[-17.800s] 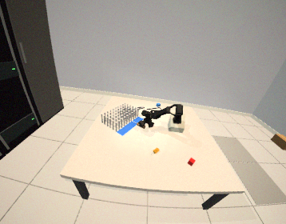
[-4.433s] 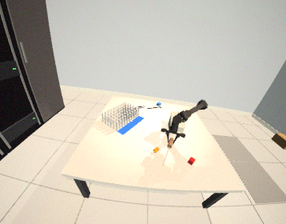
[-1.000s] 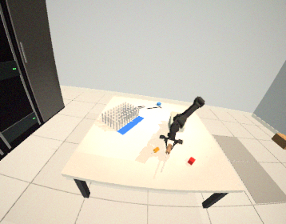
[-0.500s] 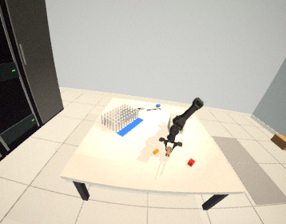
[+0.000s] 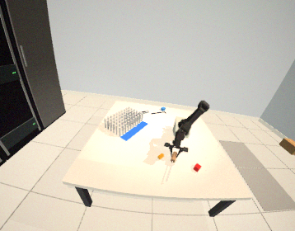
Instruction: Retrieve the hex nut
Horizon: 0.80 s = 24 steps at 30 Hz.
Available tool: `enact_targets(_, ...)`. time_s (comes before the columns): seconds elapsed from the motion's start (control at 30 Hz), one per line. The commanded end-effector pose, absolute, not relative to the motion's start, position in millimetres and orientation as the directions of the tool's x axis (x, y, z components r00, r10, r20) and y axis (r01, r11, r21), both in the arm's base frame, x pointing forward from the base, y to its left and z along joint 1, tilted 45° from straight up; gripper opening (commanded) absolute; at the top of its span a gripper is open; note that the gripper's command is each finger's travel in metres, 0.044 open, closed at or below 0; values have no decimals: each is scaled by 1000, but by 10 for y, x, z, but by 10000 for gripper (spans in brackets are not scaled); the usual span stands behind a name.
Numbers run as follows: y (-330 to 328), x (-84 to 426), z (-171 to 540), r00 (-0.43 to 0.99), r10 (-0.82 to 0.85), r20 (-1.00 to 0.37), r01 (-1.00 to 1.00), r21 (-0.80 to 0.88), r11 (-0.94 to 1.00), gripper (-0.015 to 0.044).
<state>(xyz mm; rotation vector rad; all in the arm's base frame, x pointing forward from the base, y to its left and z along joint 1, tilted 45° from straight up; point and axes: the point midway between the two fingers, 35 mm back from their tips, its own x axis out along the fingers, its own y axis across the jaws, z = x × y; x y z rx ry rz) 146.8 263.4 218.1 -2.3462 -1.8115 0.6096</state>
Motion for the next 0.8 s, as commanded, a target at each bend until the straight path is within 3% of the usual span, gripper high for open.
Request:
enact_targets(0.0, 2651, 1465, 2147, 207, 947, -245, 900, -333, -283, 0)
enact_targets(0.77, 2746, 1412, 2043, 203, 948, -244, 899, -336, -279, 0)
